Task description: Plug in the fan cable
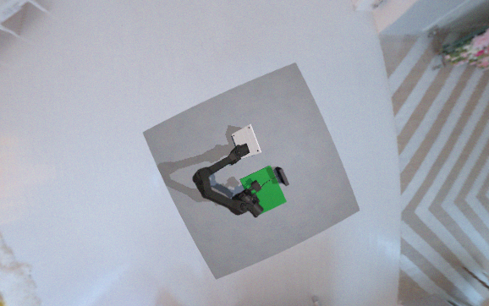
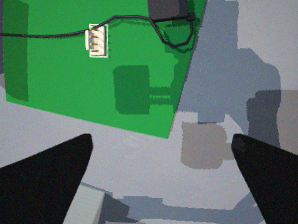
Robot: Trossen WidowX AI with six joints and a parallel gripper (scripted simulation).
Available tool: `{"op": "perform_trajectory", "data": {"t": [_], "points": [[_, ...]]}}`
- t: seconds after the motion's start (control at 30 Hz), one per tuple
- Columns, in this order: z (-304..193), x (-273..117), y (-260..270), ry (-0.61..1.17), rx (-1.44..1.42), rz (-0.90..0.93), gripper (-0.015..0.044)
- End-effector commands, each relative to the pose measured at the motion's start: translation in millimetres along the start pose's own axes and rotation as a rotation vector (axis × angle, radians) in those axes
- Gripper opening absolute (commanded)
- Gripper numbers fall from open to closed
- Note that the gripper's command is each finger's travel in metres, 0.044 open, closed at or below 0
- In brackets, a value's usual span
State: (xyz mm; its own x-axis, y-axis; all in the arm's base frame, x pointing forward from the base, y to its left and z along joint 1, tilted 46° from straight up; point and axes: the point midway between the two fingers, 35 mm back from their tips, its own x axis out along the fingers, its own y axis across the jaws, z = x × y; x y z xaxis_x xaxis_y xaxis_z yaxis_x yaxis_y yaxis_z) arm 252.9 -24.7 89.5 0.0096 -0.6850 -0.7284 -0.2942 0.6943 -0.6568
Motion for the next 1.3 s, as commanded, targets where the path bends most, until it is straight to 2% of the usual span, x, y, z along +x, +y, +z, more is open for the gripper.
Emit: {"op": "perform_trajectory", "data": {"t": [0.0, 0.2, 0.4, 0.87, 1.03, 1.27], "points": [[11.0, 1.6, -1.6, 0.006, 0.156, 0.024, 0.0361], [57.7, 15.2, -11.2, 0.064, 0.846, 0.106, 0.021], [97.9, 35.6, -21.6, 0.15, 1.45, 0.151, 0.021], [99.0, 36.3, -22.0, 0.153, 1.469, 0.152, 0.021], [99.4, 65.4, -23.6, 0.153, 1.469, 0.15, 0.021], [99.4, 70.6, -23.8, 0.152, 1.469, 0.15, 0.021]]}}
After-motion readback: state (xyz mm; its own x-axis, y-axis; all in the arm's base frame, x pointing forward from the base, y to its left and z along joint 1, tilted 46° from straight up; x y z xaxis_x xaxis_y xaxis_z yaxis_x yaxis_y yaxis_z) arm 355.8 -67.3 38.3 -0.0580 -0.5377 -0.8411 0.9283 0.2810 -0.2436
